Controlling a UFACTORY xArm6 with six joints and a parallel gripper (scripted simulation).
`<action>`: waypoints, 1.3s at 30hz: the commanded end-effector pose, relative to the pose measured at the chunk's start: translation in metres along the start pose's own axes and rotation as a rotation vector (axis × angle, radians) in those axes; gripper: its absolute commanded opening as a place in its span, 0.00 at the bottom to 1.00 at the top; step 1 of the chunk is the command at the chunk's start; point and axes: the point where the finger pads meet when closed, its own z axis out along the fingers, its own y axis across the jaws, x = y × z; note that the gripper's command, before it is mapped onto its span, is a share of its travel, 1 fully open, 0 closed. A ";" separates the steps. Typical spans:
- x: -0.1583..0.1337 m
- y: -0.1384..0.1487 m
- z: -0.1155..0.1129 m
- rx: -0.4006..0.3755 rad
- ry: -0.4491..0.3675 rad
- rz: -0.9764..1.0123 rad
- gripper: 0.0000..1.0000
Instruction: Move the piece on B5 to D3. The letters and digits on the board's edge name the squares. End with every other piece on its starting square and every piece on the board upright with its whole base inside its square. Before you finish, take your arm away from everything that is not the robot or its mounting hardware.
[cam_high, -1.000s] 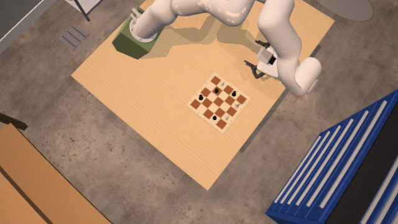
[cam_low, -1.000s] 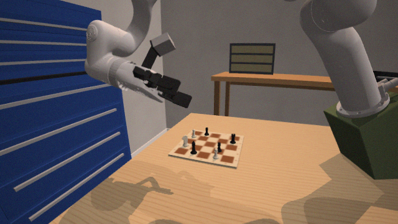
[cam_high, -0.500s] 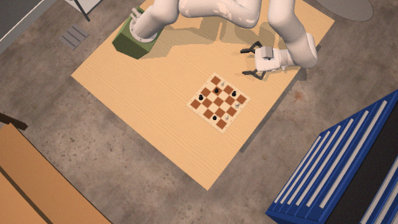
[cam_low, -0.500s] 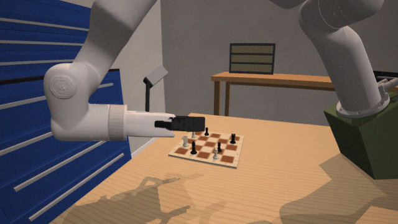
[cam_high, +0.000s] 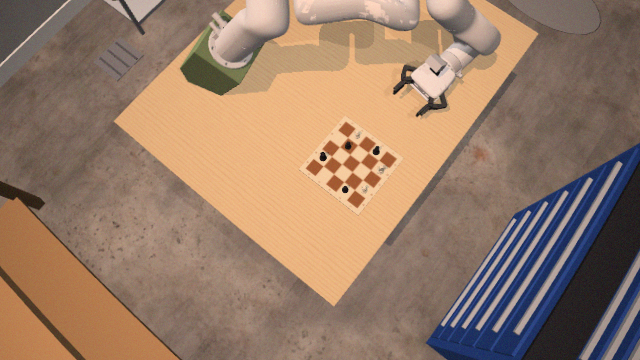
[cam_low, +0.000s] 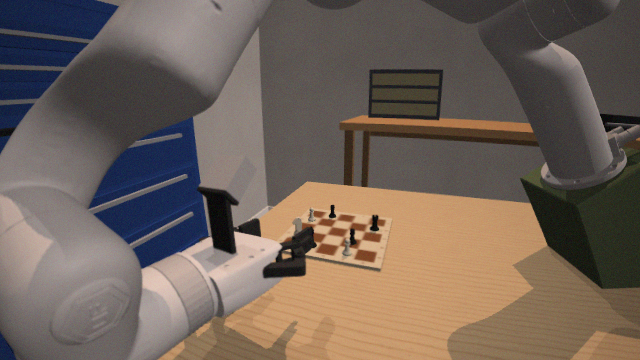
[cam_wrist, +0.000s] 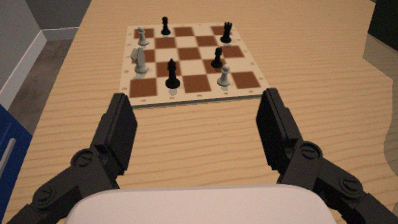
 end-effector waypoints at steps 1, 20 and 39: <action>-0.008 -0.007 -0.019 0.148 0.042 0.037 1.00; -0.009 -0.007 -0.024 0.177 0.045 0.045 1.00; -0.009 -0.007 -0.024 0.177 0.045 0.045 1.00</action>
